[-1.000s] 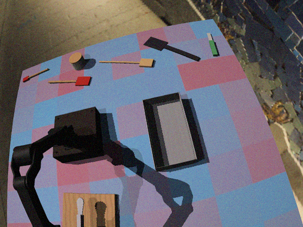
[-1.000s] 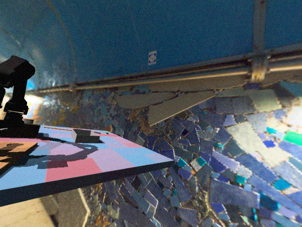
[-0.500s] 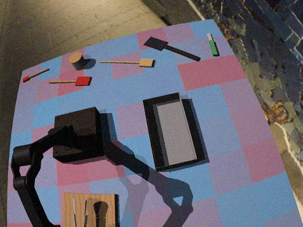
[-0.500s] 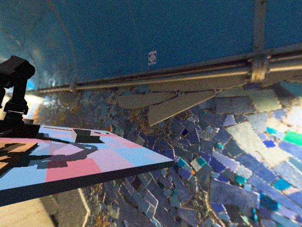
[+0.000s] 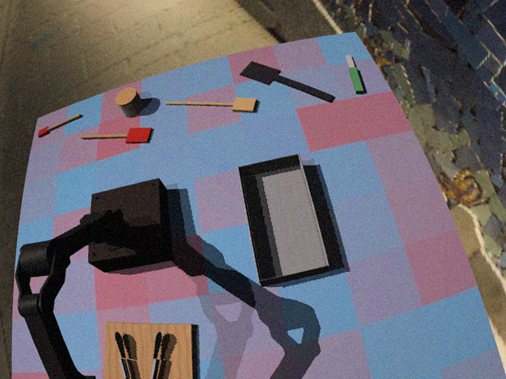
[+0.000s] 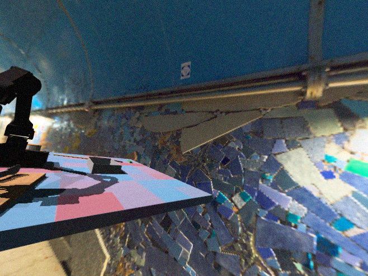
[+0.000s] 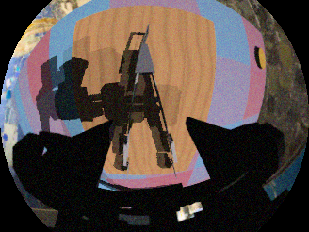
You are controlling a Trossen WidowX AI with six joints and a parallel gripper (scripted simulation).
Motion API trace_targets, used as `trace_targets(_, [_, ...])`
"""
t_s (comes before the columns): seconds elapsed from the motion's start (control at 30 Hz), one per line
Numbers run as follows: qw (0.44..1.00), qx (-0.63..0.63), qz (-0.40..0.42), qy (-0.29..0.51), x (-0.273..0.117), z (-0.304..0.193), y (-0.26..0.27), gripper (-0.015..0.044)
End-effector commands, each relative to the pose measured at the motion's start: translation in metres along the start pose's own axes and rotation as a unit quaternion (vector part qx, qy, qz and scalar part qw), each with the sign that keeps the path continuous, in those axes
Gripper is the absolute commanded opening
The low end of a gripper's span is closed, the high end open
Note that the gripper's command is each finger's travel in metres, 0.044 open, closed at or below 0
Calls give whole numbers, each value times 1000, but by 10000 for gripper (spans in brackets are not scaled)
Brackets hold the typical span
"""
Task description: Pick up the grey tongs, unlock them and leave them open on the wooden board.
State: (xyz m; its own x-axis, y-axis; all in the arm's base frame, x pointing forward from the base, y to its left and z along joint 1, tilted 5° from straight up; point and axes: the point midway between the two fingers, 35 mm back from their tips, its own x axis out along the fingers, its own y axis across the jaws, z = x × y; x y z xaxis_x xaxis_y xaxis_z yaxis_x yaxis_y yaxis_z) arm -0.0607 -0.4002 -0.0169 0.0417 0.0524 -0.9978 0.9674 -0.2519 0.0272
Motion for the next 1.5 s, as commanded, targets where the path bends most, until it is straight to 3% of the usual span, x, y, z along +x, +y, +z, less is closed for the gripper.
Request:
trace_targets(0.0, [1000, 9, -1, -8, -19, 7, -44, 440])
trace_targets(0.23, [1000, 10, -3, -9, -60, -2, -139, 440])
trace_targets(0.5, [1000, 10, -3, -9, -64, -3, -141, 440])
trace_targets(0.73, [1000, 22, -3, -11, -111, -9, -146, 440])
trace_targets(1.47, [1000, 22, -3, -11, -111, -9, -146, 440])
